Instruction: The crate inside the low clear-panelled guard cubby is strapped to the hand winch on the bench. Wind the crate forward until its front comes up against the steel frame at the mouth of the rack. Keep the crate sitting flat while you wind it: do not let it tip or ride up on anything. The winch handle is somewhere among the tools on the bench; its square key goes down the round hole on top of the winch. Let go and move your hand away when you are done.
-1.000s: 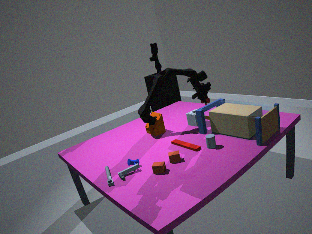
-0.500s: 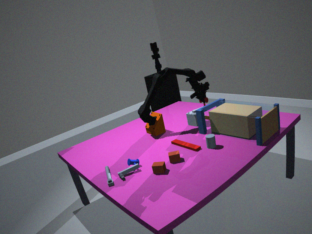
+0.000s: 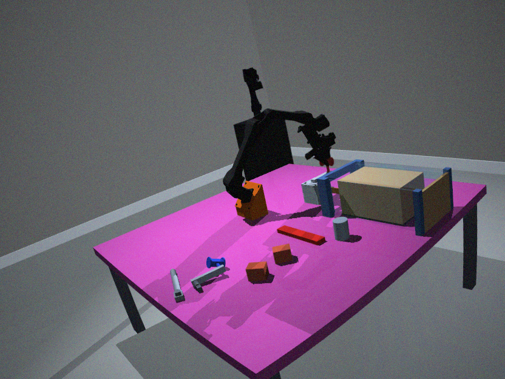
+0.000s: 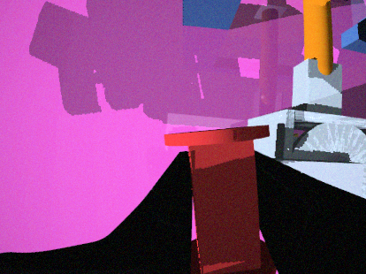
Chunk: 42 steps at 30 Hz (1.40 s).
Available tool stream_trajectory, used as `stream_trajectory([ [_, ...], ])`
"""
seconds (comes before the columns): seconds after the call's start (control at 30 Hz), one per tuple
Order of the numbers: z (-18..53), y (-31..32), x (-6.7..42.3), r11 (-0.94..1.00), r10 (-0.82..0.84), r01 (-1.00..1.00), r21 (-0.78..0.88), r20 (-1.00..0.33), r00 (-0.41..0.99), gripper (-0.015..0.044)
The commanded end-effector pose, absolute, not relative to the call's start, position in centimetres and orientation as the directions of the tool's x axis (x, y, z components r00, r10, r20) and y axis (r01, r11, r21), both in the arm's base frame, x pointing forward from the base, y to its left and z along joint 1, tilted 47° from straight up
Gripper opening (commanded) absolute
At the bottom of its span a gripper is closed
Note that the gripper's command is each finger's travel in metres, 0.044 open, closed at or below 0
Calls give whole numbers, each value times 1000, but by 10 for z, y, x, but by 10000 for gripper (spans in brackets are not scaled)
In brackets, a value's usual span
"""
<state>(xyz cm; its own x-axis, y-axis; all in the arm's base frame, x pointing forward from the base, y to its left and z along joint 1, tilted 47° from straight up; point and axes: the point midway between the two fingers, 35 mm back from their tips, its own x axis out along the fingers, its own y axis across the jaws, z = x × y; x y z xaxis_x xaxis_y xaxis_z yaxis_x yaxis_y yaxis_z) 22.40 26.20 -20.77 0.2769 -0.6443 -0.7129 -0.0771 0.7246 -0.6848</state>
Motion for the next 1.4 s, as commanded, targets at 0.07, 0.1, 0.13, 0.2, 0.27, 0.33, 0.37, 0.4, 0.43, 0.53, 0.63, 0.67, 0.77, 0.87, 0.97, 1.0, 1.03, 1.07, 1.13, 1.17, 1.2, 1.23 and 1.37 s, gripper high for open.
stream_trajectory([
  [0.07, -209, 262, 205, 721, -649, -97, -686, -717, 255, 0],
  [0.1, -208, 262, 204, 721, -649, -97, -686, -717, 254, 0],
  [0.13, -208, 262, 203, 721, -649, -97, -686, -717, 254, 0],
  [0.2, -208, 262, 201, 721, -649, -97, -686, -717, 254, 0],
  [0.27, -207, 262, 198, 721, -649, -98, -686, -717, 254, 0],
  [0.33, -206, 262, 196, 721, -649, -98, -686, -718, 254, 0],
  [0.37, -206, 262, 194, 721, -649, -98, -686, -718, 254, 0],
  [0.4, -206, 262, 193, 721, -649, -98, -686, -718, 254, 0],
  [0.43, -205, 262, 192, 721, -649, -98, -686, -718, 254, 0],
  [0.53, -204, 261, 188, 721, -649, -98, -686, -718, 254, 0],
  [0.63, -203, 261, 185, 721, -649, -98, -686, -718, 253, 0],
  [0.67, -203, 261, 184, 721, -649, -98, -686, -718, 253, 0],
  [0.77, -201, 260, 180, 721, -649, -99, -686, -718, 253, 0],
  [0.87, -200, 260, 177, 721, -649, -99, -686, -718, 253, 0],
  [0.97, -198, 259, 173, 721, -649, -99, -686, -718, 253, 0],
  [1.0, -198, 259, 172, 721, -649, -99, -686, -718, 253, 0],
  [1.03, -197, 259, 171, 721, -649, -99, -686, -718, 253, 0],
  [1.07, -197, 258, 170, 721, -649, -99, -686, -718, 253, 0],
  [1.13, -196, 258, 168, 721, -649, -99, -686, -718, 252, 0],
  [1.17, -195, 257, 167, 721, -649, -99, -686, -718, 252, 0],
  [1.2, -195, 257, 166, 721, -649, -99, -686, -718, 252, 0],
  [1.23, -194, 257, 165, 721, -649, -100, -686, -718, 252, 0],
  [1.37, -192, 255, 160, 720, -649, -100, -686, -718, 252, 0],
])
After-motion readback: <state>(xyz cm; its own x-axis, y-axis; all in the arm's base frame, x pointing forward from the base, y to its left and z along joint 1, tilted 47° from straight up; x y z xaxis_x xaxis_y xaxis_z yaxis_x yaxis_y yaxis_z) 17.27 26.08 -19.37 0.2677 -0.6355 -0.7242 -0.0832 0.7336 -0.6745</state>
